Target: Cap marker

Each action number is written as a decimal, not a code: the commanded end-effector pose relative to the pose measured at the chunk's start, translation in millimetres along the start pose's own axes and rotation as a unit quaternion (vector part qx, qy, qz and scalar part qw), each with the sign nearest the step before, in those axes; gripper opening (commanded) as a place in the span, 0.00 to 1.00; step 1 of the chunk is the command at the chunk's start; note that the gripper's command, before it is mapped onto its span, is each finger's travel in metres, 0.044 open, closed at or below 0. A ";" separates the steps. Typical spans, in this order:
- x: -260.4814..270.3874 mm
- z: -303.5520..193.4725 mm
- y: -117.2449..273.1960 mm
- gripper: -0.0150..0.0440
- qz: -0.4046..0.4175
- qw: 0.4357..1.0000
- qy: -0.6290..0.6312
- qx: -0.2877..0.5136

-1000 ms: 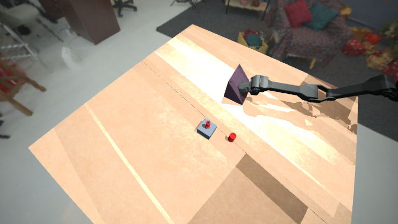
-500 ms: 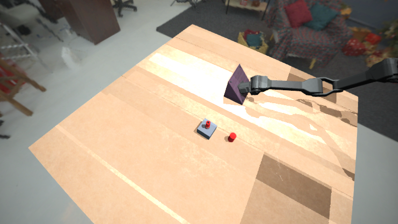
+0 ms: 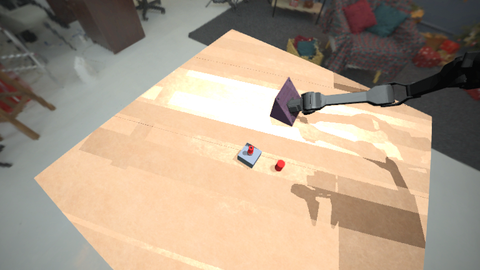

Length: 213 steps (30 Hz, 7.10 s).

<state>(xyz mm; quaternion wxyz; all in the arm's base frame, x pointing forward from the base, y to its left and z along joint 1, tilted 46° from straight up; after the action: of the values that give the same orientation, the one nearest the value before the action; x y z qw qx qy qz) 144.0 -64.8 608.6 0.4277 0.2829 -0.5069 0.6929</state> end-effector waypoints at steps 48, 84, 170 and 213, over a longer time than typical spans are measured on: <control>-408.6 -174.1 59.7 0.68 -0.693 0.446 -0.349 0.446; -435.4 -246.7 84.5 0.68 -0.692 0.447 -0.350 0.447; -501.1 -136.7 63.4 0.25 -0.695 0.449 -0.345 0.443; -534.2 -155.9 82.4 0.25 -0.693 0.448 -0.347 0.446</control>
<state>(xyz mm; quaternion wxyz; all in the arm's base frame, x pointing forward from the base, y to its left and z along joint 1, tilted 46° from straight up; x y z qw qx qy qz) 332.1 -94.3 82.5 0.3703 0.9084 0.1319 0.1425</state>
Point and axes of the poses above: the point midway between the two fingers, 35 mm back from their tips, its own y axis back along the fingers, its own x axis across the jaws, z = x × y, the point moved 10 cm from there along y, back along the fingers, and after that the axes turned 4 degrees about -y, right-handed, at the moved point
